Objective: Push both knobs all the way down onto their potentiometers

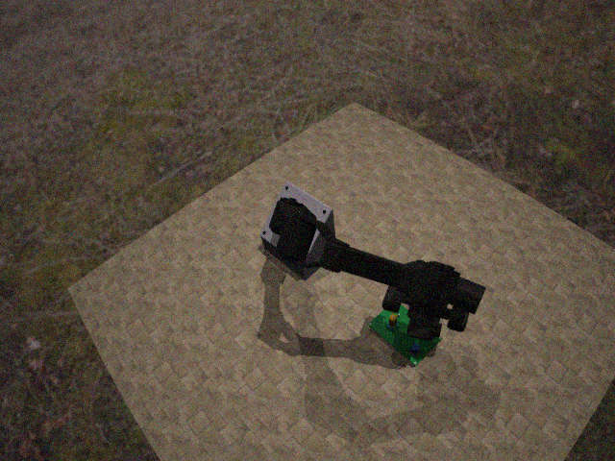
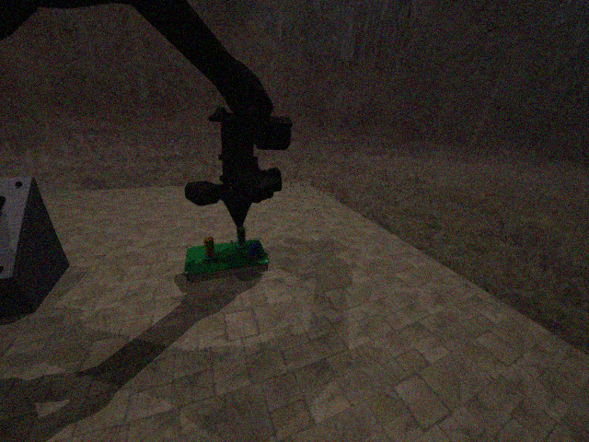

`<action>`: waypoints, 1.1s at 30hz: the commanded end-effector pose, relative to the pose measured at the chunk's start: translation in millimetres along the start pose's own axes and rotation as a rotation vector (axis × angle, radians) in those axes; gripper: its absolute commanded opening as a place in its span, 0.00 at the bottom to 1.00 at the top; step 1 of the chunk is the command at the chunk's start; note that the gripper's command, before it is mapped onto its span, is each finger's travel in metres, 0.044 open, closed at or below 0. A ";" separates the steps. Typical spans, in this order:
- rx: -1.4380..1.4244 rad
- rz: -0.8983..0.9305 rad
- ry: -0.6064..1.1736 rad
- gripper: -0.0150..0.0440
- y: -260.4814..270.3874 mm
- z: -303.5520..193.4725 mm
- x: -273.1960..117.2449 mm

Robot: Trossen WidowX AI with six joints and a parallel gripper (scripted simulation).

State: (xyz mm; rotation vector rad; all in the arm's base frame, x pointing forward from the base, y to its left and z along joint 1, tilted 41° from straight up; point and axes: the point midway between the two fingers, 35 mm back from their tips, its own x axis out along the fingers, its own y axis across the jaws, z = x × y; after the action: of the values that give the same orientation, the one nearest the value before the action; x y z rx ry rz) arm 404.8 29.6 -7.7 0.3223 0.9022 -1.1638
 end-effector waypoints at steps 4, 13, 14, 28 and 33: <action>0.006 0.011 -0.001 0.25 2.7 0.3 -12.1; 0.000 0.002 -0.001 0.65 -0.9 -0.4 -6.5; -0.001 0.003 0.001 0.70 -4.9 -2.8 -8.6; -0.013 0.006 0.008 1.00 -141.7 -52.9 -28.2; 0.000 0.004 0.003 1.00 -162.8 -58.6 -26.6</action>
State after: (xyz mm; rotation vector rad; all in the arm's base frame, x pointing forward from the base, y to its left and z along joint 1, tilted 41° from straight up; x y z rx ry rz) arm 245.3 22.7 12.4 0.3126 0.9088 -1.1586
